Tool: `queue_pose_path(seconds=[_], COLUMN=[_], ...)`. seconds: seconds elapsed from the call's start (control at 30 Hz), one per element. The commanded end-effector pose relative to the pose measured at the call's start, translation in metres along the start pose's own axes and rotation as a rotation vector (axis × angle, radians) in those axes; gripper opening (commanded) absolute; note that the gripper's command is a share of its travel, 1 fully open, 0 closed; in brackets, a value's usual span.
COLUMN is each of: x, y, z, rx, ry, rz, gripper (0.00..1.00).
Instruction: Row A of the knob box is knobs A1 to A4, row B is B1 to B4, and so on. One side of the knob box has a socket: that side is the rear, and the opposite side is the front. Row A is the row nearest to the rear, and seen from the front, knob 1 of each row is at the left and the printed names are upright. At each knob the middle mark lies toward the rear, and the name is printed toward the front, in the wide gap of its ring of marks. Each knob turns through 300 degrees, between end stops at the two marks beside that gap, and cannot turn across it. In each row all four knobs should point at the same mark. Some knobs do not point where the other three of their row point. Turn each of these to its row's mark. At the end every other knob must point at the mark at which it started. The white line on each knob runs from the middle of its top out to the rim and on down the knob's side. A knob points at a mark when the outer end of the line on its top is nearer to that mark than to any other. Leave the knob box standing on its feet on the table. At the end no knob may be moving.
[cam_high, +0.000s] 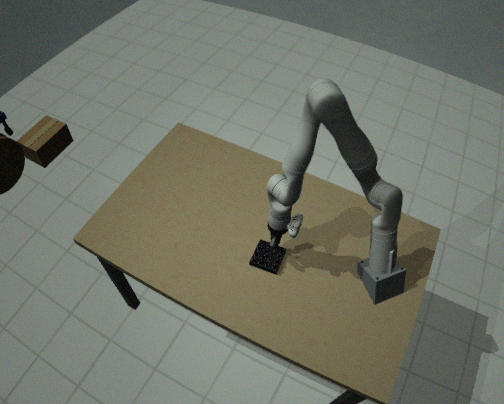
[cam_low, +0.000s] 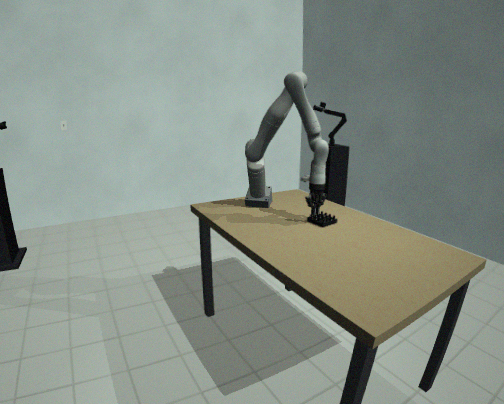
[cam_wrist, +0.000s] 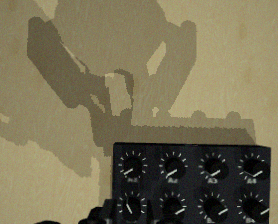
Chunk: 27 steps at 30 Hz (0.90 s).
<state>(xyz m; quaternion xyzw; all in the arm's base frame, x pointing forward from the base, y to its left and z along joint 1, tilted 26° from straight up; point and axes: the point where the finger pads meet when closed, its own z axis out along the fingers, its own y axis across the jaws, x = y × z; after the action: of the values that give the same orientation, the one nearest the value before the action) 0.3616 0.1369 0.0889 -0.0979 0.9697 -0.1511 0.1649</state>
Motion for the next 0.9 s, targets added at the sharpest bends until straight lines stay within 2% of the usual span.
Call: queue_pose_path(seconds=[0.0,0.87], x=[0.000,0.000], y=[0.000,0.000], z=[0.000,0.013], rx=[0.000,0.000], ry=[-0.001,-0.001], rz=[0.000,0.000], gripper=[0.19,0.19])
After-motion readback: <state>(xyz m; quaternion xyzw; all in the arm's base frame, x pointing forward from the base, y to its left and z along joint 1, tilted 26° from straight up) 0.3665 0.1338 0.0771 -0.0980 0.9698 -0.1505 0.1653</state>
